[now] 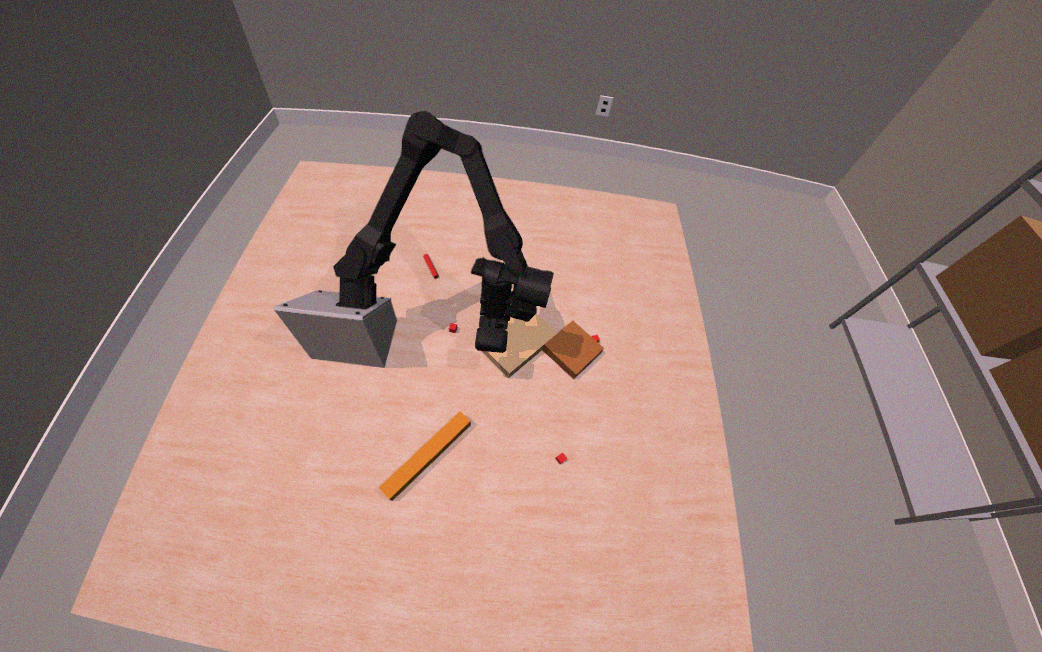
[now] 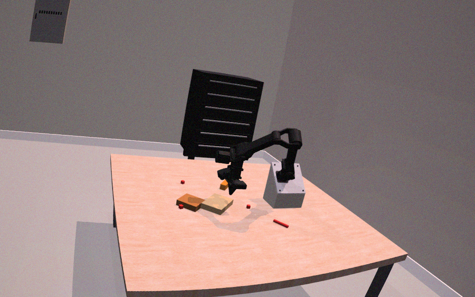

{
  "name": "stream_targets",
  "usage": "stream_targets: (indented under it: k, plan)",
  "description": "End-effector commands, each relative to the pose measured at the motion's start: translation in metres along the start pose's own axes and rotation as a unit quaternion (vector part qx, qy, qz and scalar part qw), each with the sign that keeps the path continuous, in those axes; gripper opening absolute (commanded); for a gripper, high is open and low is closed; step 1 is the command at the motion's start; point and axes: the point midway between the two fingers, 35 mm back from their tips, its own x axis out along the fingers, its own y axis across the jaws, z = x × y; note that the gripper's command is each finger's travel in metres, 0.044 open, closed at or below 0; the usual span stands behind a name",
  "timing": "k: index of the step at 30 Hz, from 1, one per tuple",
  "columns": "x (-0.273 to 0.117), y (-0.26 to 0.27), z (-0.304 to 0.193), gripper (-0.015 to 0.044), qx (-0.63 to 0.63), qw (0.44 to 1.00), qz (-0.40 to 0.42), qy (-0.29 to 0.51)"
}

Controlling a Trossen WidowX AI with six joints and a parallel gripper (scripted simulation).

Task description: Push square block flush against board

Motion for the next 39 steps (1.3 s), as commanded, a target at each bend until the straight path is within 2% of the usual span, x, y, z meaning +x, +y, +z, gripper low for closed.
stream_targets:
  k: [1,10,20,28,30,33,39]
  plan:
    - [0.0,-0.016,0.0,0.0,-0.08,0.997,-0.002,0.001]
    - [0.0,-0.043,-0.004,0.0,-0.232,0.973,0.001,0.002]
    - [0.0,-0.071,-0.011,0.0,-0.391,0.92,0.007,-0.001]
    - [0.0,-0.073,-0.012,0.0,-0.401,0.916,0.007,-0.001]
    - [0.013,-0.073,-0.011,0.0,-0.401,0.916,0.007,-0.001]
    - [0.052,-0.072,-0.013,0.0,-0.401,0.916,0.009,-0.002]
    - [0.055,-0.071,-0.013,0.0,-0.401,0.916,0.009,-0.002]
